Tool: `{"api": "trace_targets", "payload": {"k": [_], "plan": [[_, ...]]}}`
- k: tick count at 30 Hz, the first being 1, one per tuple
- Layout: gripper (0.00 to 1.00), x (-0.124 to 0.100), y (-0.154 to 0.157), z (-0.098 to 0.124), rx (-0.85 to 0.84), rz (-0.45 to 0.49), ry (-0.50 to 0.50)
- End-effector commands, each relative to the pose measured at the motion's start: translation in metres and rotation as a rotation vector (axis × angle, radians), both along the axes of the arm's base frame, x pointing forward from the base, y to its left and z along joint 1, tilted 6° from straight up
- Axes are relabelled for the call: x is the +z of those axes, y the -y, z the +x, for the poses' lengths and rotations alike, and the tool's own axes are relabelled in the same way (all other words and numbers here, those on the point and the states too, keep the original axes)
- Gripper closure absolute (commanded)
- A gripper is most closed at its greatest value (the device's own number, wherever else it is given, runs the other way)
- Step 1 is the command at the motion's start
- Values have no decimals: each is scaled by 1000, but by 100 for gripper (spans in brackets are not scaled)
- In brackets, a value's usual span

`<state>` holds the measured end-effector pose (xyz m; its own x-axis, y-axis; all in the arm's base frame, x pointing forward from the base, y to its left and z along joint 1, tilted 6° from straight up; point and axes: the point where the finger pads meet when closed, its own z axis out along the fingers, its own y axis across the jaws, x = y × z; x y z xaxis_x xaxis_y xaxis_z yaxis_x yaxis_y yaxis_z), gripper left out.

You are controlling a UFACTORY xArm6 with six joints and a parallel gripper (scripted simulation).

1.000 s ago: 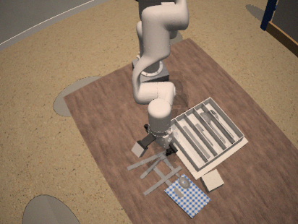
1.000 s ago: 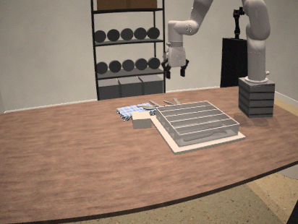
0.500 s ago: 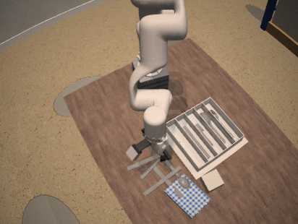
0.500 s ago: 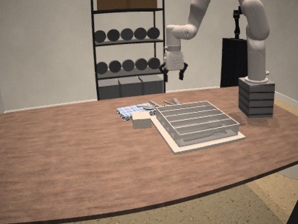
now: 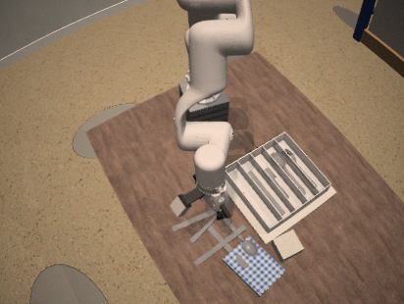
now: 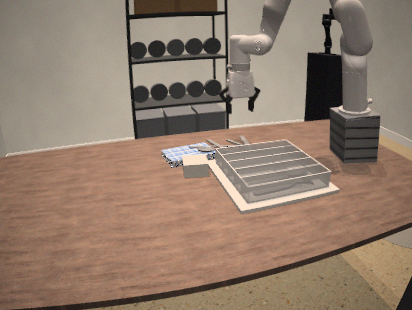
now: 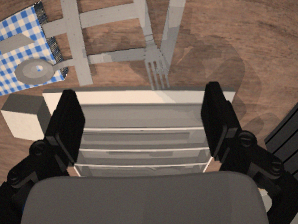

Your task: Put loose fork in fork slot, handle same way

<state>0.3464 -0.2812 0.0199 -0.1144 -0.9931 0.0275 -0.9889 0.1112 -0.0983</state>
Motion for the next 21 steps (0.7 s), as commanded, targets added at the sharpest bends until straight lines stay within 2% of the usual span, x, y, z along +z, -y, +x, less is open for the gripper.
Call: {"api": "trace_targets", "payload": {"k": [1,5,7,12,21], "plan": [[0,-1,1,1,-112,7,6],[0,-5,1,1,-280,24,13],[0,-5,1,1,-280,24,13],[0,-11,0,1,-574,53,26],[0,-25,-1,1,-990,115,54]]}}
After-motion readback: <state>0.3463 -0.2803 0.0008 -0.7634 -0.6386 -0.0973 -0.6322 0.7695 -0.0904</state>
